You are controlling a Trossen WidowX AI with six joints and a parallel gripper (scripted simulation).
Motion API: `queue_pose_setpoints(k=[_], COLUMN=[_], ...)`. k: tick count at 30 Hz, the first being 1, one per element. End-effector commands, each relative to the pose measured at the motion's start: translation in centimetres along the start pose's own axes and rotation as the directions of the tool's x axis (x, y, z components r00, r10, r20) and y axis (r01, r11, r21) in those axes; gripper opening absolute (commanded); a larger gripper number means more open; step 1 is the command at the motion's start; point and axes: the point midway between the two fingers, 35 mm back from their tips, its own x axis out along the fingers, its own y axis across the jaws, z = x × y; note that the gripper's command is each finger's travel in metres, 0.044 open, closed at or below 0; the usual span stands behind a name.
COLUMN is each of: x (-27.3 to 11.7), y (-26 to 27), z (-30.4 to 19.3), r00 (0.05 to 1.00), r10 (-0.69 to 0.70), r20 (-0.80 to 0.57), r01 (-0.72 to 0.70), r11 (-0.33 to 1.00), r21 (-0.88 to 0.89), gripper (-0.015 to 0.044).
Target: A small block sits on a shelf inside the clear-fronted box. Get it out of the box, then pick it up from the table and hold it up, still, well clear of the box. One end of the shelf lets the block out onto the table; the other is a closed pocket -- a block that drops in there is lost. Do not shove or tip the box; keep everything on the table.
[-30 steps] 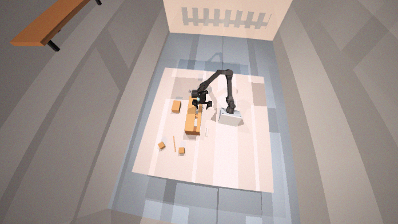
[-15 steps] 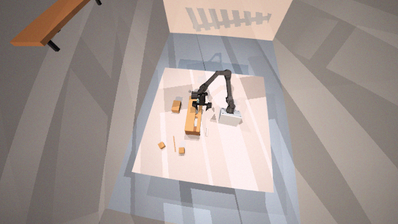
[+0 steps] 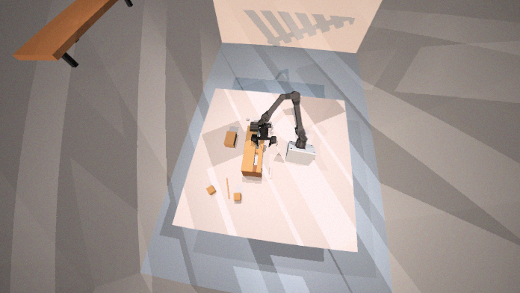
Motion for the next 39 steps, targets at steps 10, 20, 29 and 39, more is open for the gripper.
queue_pose_setpoints(k=[10, 20, 29, 39], x=[1.1, 2.0, 2.7, 3.5], y=[-0.2, -0.3, -0.3, -0.3], z=[0.2, -2.1, -4.1, -6.5], r00=[1.000, 1.000, 1.000, 1.000], r10=[-0.002, -0.004, -0.004, -0.004], r20=[0.001, 0.000, -0.001, -0.002], r01=[0.002, 0.004, 0.004, 0.004], r11=[1.000, 1.000, 1.000, 1.000], r21=[-0.002, -0.003, -0.003, -0.003], gripper=[0.0400, 0.0400, 0.0400, 0.0400])
